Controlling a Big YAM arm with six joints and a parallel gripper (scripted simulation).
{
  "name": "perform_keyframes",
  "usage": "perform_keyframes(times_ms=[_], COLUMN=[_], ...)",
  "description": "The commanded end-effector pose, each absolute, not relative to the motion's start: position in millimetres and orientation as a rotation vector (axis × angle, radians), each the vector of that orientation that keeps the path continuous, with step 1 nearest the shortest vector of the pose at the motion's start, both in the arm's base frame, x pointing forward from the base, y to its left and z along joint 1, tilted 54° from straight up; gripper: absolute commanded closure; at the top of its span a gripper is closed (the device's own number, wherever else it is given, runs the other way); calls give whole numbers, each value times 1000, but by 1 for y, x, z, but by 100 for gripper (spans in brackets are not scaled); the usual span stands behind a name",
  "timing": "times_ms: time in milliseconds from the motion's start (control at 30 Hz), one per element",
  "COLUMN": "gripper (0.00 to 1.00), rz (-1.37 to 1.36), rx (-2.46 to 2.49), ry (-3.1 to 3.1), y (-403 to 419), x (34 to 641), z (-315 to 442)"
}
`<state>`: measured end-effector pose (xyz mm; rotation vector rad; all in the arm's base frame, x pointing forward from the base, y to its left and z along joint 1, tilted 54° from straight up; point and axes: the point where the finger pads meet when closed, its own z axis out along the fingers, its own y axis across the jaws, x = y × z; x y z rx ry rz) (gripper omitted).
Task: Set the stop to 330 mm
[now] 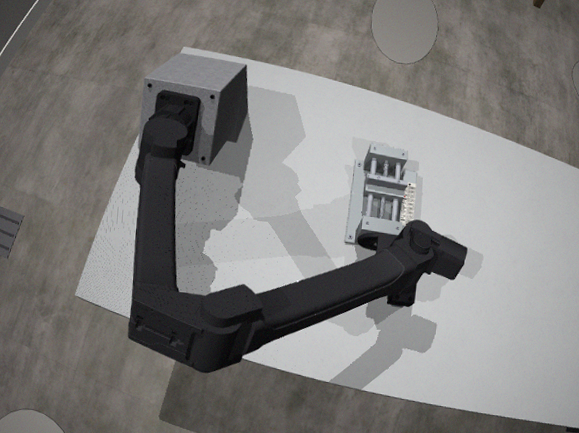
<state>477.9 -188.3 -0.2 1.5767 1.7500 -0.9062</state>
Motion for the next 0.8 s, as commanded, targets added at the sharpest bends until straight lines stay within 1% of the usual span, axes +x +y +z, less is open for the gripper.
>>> perform_keyframes(times_ms=[0,367,767], gripper=[94,94,94], rz=[-821,-845,-843], rx=[1544,1541,1526], ry=[1739,1759,1769], y=[-161,-156,-159], x=[506,485,485], z=[17,18,12])
